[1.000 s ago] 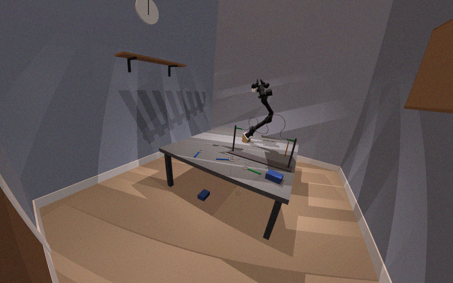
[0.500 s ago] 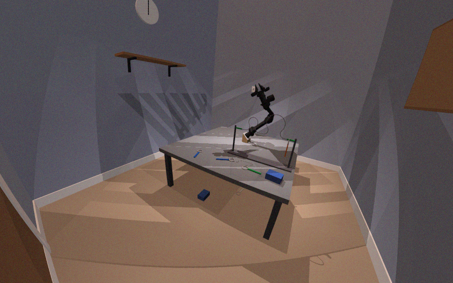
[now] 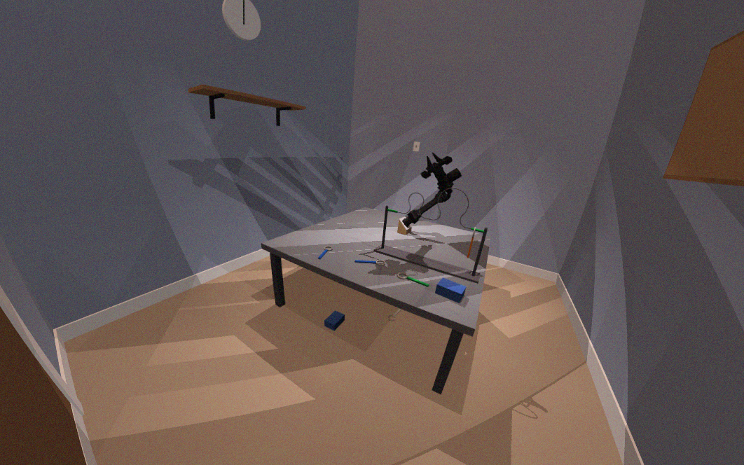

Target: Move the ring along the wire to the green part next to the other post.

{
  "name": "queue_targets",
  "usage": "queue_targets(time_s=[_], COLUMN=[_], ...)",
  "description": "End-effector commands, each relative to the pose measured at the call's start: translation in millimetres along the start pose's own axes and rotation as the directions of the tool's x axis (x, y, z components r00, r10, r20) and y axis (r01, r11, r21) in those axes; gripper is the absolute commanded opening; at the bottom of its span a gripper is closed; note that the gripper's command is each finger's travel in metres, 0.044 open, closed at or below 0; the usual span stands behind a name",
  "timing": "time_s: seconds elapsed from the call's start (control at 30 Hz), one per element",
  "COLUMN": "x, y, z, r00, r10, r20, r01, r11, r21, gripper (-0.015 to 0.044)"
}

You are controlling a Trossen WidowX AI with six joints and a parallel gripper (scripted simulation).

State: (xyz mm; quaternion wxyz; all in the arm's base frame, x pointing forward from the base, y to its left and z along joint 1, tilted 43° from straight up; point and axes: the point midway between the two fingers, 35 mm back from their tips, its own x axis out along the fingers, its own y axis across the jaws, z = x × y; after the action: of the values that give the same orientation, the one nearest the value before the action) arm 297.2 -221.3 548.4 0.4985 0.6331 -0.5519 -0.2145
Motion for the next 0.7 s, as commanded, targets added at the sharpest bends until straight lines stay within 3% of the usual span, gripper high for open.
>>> queue_targets(time_s=[0.0,0.67], x=[-27,-190], y=[-5,-13], z=[-26,-133], r00=[0.995,0.820], r10=[-0.045,-0.222], r20=[-0.089,-0.528], r01=[0.041,0.099], r11=[0.998,0.963], r21=[-0.038,-0.251], gripper=[0.0160,0.0160])
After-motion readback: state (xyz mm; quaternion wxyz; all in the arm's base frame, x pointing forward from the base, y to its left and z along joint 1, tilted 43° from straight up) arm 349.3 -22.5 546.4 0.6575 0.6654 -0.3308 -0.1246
